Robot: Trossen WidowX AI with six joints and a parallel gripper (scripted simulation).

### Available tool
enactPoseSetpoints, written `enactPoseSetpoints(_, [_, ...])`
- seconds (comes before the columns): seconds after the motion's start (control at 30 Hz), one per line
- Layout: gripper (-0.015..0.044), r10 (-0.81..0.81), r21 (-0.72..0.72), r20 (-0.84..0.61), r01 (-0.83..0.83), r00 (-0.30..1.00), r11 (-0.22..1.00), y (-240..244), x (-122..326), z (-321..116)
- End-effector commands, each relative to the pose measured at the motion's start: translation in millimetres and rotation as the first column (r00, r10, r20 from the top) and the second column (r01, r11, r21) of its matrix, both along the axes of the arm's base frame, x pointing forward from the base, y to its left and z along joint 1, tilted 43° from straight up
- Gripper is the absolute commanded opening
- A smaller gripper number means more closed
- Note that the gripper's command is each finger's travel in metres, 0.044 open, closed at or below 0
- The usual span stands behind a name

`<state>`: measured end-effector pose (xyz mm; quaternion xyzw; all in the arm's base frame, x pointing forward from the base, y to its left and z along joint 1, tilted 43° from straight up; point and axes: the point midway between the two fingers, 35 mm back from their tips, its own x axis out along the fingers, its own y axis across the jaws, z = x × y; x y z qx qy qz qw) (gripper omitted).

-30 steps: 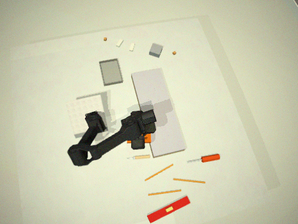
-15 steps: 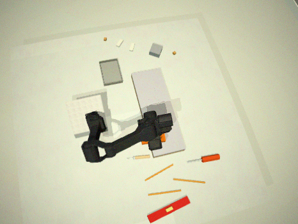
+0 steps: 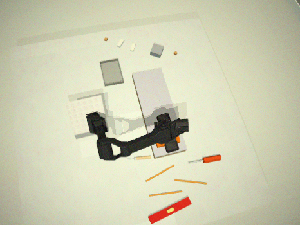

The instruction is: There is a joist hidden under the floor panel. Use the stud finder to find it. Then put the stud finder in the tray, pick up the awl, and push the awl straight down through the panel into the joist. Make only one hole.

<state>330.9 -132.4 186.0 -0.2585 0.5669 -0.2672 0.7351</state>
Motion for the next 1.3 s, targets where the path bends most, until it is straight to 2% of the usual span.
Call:
enactPoseSetpoints(0.0, [0.0000,0.017,0.002,0.008,-0.017,1.000,1.000,-0.4,7.7,4.4])
enactPoseSetpoints(1.27, [0.0000,0.017,-0.001,0.009,-0.017,1.000,1.000,-42.4,5.3,-40.0])
